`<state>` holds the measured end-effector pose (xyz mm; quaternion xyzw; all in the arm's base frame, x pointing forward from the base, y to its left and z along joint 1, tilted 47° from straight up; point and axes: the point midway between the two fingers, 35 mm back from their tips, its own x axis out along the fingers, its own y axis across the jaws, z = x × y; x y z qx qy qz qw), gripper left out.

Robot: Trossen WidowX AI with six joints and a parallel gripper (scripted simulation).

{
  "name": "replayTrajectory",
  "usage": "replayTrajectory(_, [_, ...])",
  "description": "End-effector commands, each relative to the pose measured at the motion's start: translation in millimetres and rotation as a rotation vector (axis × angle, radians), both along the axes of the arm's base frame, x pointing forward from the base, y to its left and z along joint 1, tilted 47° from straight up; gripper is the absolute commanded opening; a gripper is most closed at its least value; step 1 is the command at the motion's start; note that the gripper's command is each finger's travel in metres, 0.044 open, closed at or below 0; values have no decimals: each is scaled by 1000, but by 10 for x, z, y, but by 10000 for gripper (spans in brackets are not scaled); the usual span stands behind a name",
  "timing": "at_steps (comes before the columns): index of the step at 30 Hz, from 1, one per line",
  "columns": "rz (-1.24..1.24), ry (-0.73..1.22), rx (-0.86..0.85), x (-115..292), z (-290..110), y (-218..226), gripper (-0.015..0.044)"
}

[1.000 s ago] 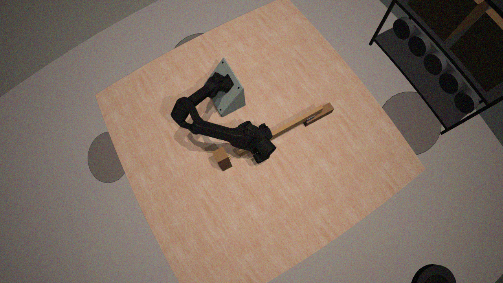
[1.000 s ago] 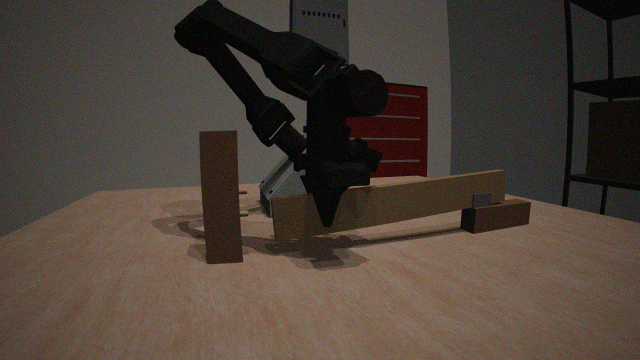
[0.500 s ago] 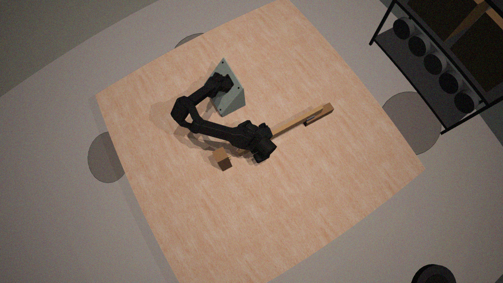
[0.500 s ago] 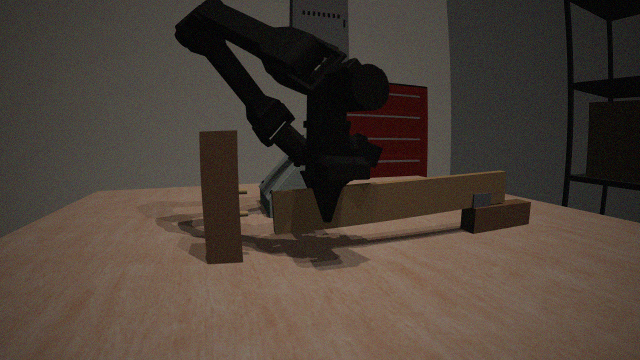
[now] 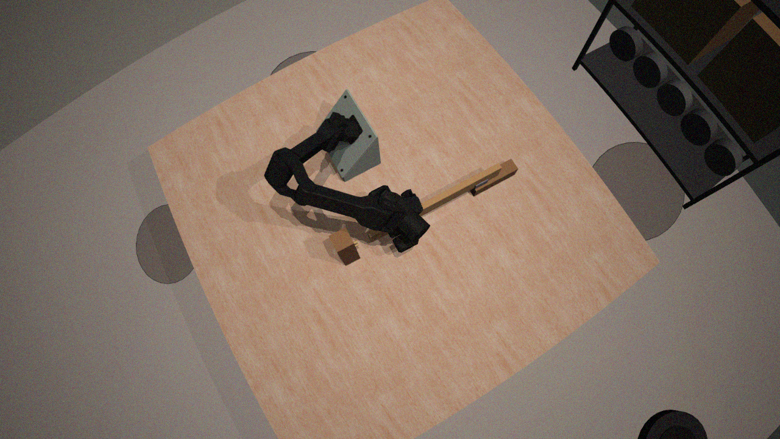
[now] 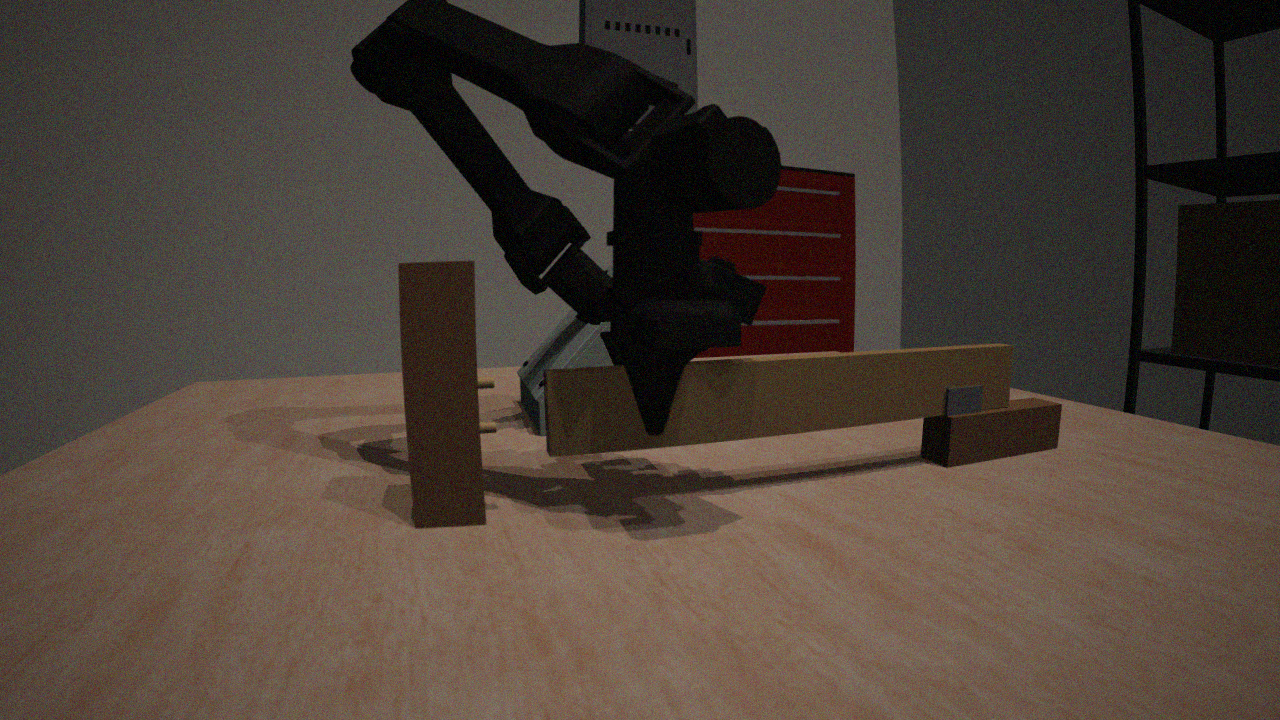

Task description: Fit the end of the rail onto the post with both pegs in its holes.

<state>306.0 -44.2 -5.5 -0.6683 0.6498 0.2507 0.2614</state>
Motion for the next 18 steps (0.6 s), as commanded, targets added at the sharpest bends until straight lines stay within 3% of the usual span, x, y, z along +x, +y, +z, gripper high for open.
replayTrajectory(1, [8,-7,11,21,24,62,0])
replayTrajectory(18, [8,-7,11,19,57,98,0])
